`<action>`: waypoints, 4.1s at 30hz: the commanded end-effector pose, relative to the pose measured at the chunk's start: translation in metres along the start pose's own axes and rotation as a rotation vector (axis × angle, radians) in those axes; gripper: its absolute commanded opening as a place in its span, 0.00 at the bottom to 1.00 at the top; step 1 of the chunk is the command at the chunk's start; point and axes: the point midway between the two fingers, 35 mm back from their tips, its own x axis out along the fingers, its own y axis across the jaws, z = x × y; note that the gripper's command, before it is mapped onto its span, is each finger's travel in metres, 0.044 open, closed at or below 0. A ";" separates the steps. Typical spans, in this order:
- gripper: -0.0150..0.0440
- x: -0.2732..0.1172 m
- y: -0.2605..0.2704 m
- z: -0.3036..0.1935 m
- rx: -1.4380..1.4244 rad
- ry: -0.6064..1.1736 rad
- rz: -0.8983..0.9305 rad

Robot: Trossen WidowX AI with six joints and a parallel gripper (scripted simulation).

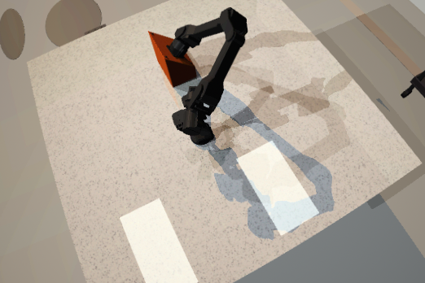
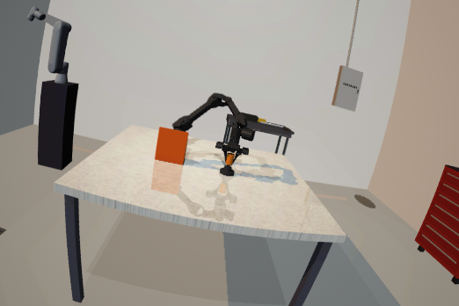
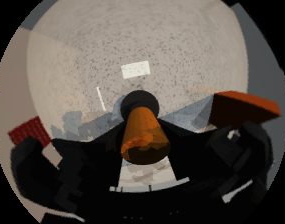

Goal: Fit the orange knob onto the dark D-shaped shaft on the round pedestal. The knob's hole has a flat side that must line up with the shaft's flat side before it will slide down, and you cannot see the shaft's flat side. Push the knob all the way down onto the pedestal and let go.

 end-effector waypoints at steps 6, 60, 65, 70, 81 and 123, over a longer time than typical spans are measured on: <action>0.25 -0.004 0.001 0.000 0.001 -0.001 0.001; 0.25 0.001 0.001 0.000 0.420 -0.001 0.001; 0.25 0.002 0.001 0.000 0.420 -0.001 0.001; 0.25 0.005 0.000 0.000 0.419 0.000 0.001; 0.25 0.016 0.000 0.000 0.418 0.000 0.001; 1.00 -0.080 0.000 0.000 0.415 -0.008 0.000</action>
